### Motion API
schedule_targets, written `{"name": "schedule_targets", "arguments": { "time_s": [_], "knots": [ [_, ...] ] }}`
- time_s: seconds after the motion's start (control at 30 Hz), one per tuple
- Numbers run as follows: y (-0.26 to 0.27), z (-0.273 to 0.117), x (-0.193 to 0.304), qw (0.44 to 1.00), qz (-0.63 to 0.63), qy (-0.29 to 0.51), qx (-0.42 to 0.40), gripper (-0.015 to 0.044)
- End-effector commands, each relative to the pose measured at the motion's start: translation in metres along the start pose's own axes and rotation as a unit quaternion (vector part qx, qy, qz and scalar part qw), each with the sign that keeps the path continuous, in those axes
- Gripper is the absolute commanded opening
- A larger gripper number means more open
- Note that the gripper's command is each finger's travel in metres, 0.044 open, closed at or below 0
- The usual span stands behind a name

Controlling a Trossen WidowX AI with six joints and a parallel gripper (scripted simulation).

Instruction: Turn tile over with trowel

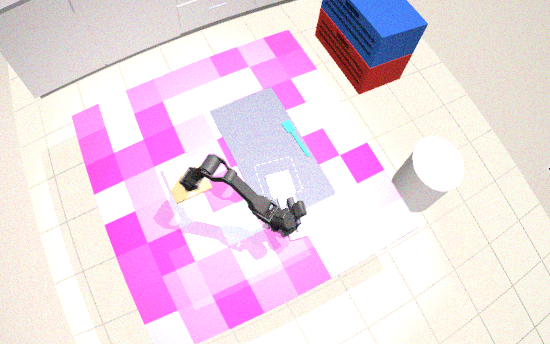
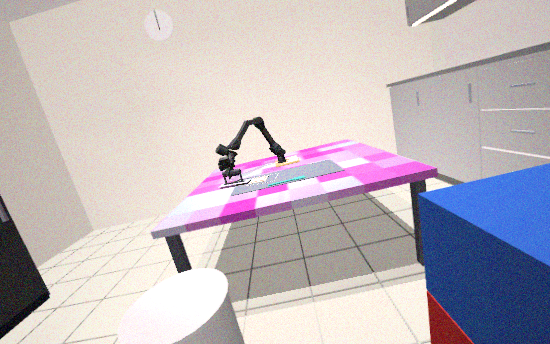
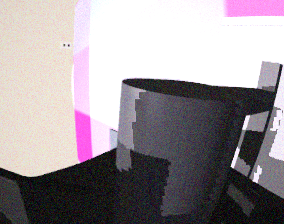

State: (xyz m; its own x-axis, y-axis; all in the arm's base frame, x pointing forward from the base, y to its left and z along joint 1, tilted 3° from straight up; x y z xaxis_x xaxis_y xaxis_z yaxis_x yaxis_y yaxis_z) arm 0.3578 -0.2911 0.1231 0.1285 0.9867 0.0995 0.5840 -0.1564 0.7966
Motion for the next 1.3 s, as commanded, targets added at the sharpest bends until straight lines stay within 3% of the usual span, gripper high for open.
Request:
{"name": "schedule_targets", "arguments": {
  "time_s": [0.0,0.83,1.27],
  "knots": [
    [-0.004,0.005,0.0,1.0,-0.002,0.003,-0.003,0.0],
    [-0.01,0.008,0.019,1.0,-0.002,0.003,-0.002,0.0],
    [0.02,-0.013,-0.003,1.0,-0.003,0.002,-0.002,0.0]
  ]
}}
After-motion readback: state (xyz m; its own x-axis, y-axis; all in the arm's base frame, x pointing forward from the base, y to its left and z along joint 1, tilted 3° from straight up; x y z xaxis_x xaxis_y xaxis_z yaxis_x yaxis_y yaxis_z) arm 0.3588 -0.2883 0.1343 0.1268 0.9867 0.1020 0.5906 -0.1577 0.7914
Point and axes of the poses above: the point midway between the two fingers, 35 mm back from their tips, its own z axis out along the fingers, its own y axis across the jaws, x = y × z, the point moved 3 cm from there along -z, back along the fingers, and after that the axes turned 10 degrees about z, right-handed, at the moved point
